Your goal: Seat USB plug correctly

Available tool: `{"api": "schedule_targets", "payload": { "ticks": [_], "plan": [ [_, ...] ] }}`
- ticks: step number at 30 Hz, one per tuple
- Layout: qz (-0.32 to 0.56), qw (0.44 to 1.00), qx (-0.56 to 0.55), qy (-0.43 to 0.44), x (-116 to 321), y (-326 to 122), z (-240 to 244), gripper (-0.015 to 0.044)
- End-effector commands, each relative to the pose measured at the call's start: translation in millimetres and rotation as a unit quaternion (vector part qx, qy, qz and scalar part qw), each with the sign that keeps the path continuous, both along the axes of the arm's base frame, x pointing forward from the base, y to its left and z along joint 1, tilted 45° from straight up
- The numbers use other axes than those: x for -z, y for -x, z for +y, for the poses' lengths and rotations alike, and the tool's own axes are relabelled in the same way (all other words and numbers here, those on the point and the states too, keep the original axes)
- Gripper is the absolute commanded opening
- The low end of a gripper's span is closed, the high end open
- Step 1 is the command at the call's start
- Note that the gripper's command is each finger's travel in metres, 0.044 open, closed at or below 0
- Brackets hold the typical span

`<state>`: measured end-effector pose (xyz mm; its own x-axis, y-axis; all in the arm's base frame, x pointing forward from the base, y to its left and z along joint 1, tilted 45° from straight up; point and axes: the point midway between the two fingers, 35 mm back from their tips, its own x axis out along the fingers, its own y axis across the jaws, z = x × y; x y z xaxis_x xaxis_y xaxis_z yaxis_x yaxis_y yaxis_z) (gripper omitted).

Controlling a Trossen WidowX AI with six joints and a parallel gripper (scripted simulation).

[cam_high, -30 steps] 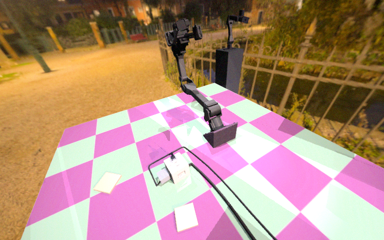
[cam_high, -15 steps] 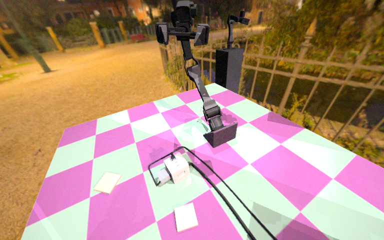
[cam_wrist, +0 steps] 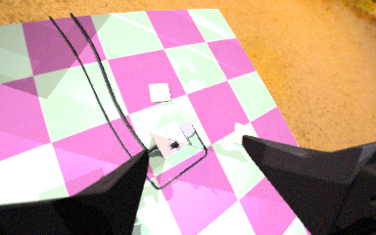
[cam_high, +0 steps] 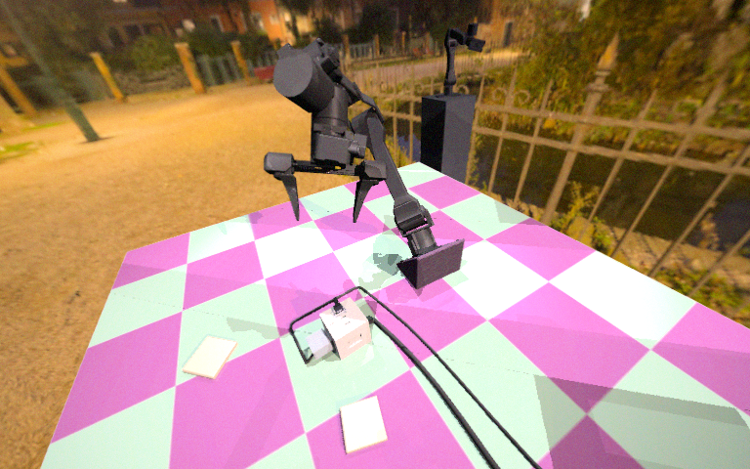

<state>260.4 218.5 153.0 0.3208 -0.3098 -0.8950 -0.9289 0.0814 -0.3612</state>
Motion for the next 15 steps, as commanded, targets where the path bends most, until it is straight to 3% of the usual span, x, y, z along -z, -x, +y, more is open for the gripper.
{"api": "schedule_targets", "payload": {
  "ticks": [1,7,15],
  "plan": [
    [0.082,0.991,-0.002,0.110,55.2,-19.8,-39.1,0.0440],
    [0.204,0.954,-0.022,0.220,114.8,-30.8,-94.2,0.0440],
    [0.219,0.948,-0.025,0.230,118.1,-25.7,-103.6,0.0440]
  ]
}}
